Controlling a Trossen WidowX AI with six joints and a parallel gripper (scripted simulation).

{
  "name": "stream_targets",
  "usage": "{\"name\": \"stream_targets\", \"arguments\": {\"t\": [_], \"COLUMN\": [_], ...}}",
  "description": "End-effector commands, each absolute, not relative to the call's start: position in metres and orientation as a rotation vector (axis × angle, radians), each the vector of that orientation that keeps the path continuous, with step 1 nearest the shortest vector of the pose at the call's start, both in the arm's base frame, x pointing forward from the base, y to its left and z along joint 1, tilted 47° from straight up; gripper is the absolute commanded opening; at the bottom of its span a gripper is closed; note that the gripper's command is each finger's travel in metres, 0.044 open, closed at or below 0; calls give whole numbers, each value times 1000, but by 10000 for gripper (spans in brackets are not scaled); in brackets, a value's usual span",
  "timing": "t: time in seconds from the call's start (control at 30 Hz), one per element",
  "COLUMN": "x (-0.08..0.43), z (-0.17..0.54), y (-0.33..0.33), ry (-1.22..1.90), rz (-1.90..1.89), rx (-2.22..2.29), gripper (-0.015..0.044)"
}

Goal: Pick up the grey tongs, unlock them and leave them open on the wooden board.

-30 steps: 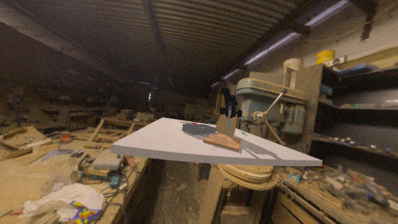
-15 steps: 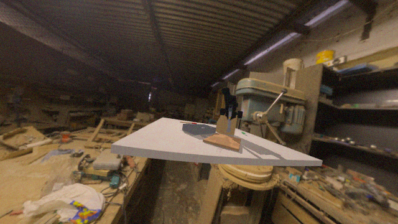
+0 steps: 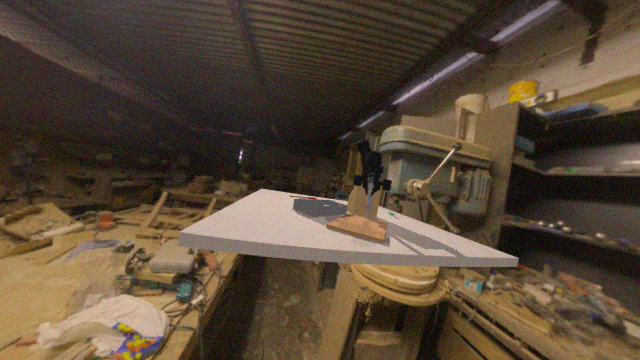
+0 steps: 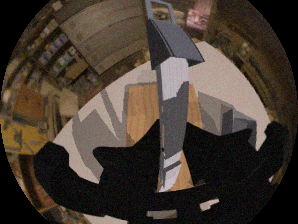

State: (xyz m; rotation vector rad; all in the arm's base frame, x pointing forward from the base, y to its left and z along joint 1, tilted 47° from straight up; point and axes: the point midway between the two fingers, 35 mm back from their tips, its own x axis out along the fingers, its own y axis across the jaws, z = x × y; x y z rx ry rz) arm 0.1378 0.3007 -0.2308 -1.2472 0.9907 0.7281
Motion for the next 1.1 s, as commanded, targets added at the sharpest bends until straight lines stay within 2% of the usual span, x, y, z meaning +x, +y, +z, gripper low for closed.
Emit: {"name": "stream_targets", "arguments": {"t": [0.0, 1.07], "x": [140, 146], "z": [-233, -245], "y": [309, 312], "ry": [1017, 1298], "rz": [714, 514], "rx": [-1245, -1402], "gripper": [-150, -150]}}
